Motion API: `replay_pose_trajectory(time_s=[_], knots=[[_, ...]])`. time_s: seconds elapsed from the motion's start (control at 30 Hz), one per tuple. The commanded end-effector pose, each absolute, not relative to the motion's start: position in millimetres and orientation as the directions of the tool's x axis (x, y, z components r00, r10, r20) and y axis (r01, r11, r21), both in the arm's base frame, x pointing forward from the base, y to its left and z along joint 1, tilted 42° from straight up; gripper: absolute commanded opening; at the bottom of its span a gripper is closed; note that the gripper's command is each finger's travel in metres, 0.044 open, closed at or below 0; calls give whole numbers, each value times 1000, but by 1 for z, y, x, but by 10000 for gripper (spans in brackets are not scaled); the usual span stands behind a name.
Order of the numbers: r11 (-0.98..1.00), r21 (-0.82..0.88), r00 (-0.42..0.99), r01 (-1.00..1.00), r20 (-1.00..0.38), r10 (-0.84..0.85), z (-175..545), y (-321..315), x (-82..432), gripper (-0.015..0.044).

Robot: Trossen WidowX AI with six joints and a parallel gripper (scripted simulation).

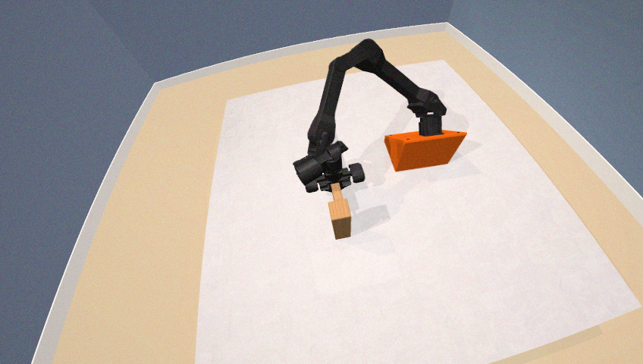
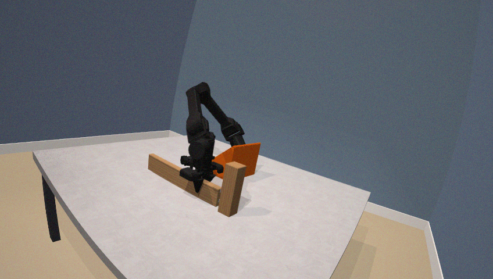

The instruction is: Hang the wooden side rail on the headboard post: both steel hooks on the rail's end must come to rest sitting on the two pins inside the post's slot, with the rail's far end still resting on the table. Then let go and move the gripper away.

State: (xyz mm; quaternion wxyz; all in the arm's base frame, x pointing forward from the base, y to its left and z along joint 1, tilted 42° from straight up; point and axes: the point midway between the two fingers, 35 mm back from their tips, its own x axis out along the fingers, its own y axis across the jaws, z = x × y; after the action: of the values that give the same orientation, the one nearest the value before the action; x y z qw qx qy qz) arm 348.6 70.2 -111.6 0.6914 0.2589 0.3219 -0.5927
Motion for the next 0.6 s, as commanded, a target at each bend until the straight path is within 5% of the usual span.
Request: replay_pose_trajectory(time_s=[0.0, 0.57], knots=[[153, -3, 98, 988, -753, -651, -111, 71, 355, 0], [153, -3, 98, 988, -753, -651, -111, 72, 362, 0]])
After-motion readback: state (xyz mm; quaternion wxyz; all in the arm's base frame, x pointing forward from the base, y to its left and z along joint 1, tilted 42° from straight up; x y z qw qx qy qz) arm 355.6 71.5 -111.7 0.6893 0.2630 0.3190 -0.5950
